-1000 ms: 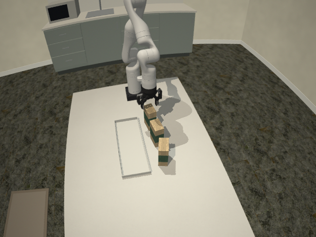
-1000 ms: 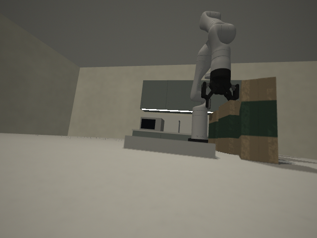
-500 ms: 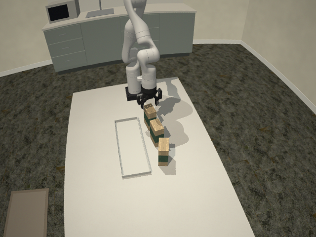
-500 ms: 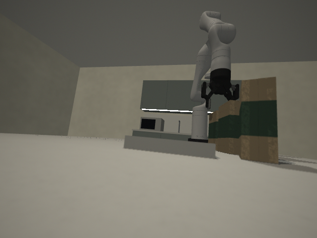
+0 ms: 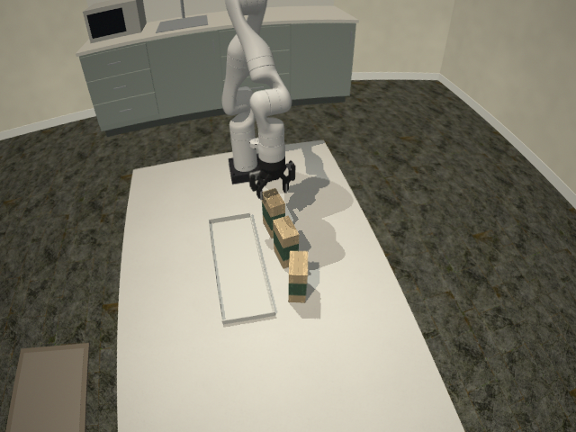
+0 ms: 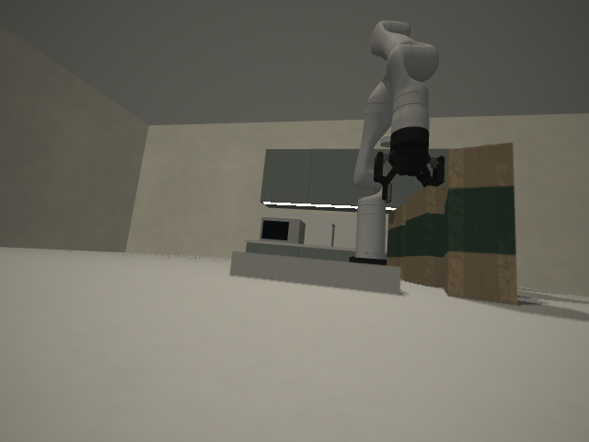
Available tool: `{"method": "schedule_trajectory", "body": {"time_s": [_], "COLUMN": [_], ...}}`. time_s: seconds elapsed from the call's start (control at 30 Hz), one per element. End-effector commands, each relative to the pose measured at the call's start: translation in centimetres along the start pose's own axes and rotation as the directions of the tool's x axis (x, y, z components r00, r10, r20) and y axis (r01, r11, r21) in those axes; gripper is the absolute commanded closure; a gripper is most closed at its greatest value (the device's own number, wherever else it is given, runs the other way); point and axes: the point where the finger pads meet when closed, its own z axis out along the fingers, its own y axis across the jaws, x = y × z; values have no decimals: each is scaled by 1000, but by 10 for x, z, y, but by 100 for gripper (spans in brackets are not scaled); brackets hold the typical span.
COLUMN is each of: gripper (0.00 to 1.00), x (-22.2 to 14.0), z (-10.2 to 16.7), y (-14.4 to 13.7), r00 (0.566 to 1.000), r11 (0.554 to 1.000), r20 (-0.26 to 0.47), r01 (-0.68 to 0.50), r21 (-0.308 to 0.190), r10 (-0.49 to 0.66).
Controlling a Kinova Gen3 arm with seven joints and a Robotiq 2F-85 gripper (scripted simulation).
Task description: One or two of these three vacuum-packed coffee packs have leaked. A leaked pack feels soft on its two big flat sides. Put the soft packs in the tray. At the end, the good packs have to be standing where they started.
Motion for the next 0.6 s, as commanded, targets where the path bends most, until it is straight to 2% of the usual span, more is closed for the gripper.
{"method": "schedule_trajectory", "body": {"time_s": [0.0, 0.23, 0.57], "gripper": [17, 17, 17], "x": [0, 0, 0], "z": [0, 6, 28], "y": [0, 0, 0], "r00": [1000, 1000, 1000], "r11": [1000, 1000, 1000], "r20": [1, 1, 1], "r01": [0, 0, 0], "r21": [0, 0, 0], "r10": [0, 0, 0]}}
